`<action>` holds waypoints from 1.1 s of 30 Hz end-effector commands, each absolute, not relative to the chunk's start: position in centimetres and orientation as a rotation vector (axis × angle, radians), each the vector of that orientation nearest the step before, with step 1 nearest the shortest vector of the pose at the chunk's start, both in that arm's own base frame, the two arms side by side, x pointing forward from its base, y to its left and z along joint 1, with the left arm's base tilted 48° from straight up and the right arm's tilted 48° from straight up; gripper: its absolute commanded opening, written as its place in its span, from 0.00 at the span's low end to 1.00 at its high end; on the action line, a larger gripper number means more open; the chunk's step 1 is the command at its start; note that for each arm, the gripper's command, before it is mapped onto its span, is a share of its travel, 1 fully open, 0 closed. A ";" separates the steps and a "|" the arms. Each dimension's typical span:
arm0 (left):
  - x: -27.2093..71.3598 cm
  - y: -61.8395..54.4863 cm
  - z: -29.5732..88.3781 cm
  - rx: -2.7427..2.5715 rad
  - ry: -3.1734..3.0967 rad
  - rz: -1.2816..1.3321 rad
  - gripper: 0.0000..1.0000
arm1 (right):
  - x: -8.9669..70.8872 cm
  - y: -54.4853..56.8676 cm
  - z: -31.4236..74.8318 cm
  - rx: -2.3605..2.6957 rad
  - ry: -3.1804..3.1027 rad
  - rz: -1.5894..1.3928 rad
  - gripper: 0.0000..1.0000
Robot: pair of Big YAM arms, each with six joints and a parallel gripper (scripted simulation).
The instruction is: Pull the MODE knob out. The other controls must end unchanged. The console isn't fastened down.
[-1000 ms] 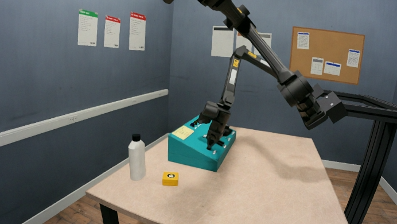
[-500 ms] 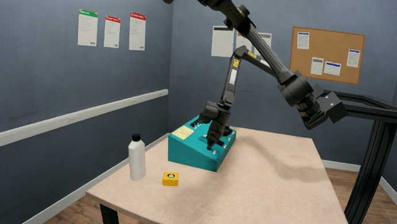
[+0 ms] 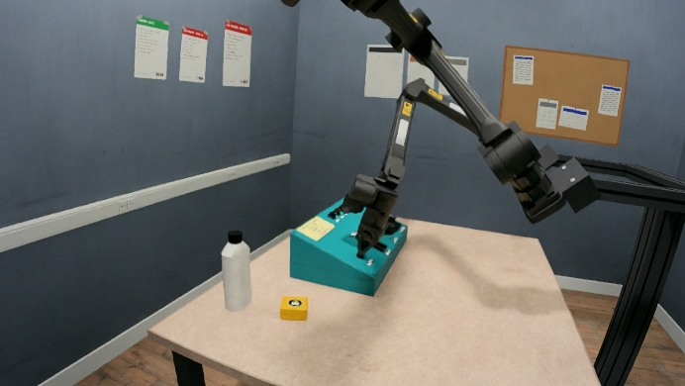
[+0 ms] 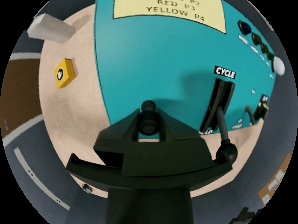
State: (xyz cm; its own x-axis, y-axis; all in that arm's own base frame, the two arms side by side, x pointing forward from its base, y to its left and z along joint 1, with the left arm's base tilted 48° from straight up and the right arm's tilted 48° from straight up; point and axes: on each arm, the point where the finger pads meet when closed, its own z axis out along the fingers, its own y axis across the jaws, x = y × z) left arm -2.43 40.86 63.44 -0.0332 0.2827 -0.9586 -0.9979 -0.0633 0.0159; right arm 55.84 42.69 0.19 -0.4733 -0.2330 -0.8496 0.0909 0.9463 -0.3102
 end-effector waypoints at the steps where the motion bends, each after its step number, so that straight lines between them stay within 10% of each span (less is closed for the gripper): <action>1: -3.2 39.6 64.9 -1.013 0.933 1.415 1.00 | 54.1 45.4 1.3 -0.141 2.012 -0.353 0.00; 33: -3.2 39.6 64.9 -1.013 0.933 1.415 1.00 | 53.1 45.5 2.3 -0.130 2.010 -0.341 0.00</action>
State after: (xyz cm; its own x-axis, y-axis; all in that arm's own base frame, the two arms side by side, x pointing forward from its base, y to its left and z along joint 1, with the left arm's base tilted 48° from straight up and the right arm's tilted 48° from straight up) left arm -2.43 40.86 63.44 -0.0332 0.2827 -0.9586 -0.9979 -0.0633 0.0159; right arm 55.84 42.68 0.19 -0.4739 -0.2321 -0.8495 0.0914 0.9465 -0.3096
